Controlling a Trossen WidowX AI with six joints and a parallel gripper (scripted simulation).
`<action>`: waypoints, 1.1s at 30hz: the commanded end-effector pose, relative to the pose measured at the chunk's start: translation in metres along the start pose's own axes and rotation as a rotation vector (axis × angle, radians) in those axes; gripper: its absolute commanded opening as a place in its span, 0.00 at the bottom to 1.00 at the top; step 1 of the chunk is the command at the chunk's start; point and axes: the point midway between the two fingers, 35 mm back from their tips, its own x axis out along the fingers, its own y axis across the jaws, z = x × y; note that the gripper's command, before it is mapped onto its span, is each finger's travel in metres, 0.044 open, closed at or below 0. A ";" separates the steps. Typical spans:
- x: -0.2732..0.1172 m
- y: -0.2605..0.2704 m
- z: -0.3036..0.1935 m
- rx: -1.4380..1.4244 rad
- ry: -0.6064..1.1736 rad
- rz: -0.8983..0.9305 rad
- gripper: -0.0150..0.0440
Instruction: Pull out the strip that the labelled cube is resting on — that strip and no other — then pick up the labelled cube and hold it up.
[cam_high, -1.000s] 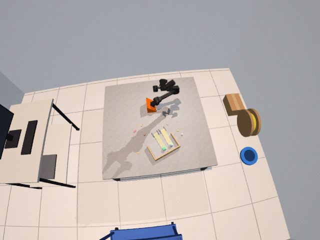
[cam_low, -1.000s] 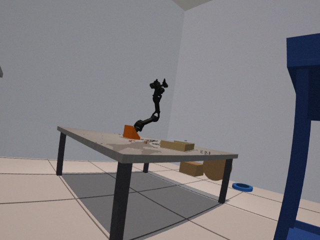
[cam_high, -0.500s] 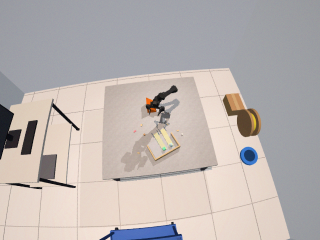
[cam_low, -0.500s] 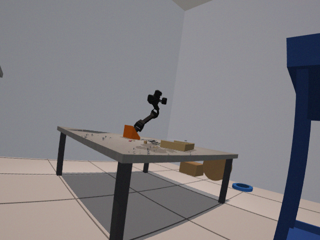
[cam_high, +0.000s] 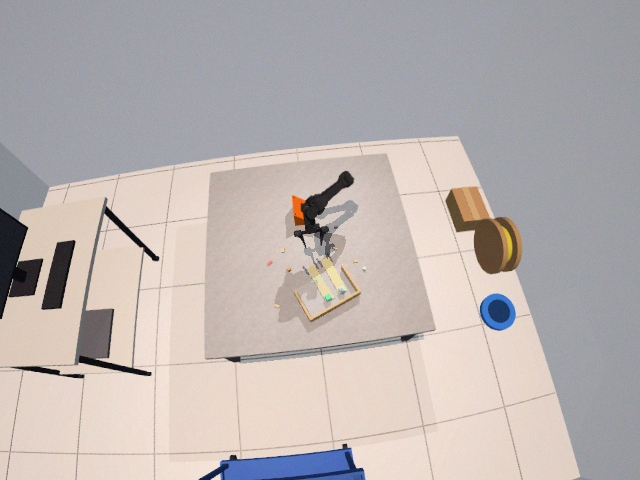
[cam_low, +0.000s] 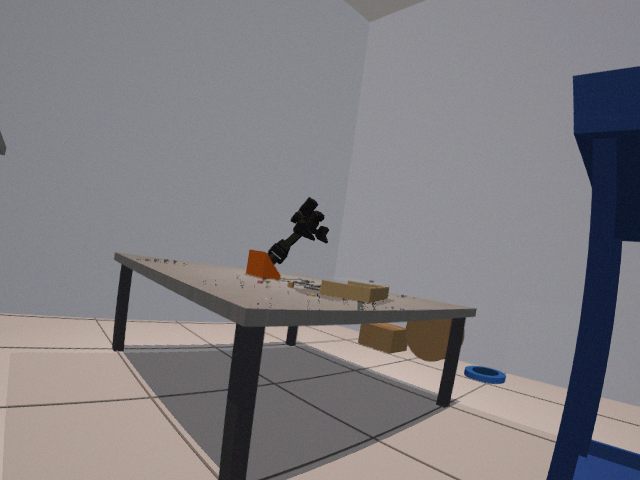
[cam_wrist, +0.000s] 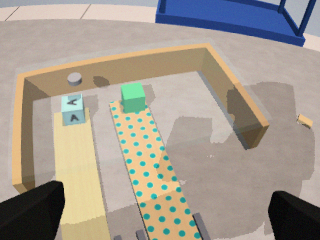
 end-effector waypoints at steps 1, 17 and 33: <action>0.003 0.001 -0.007 -0.006 0.020 0.024 0.93; 0.015 0.004 -0.008 -0.016 0.088 0.023 0.80; 0.098 0.077 -0.072 -0.271 0.948 0.157 0.25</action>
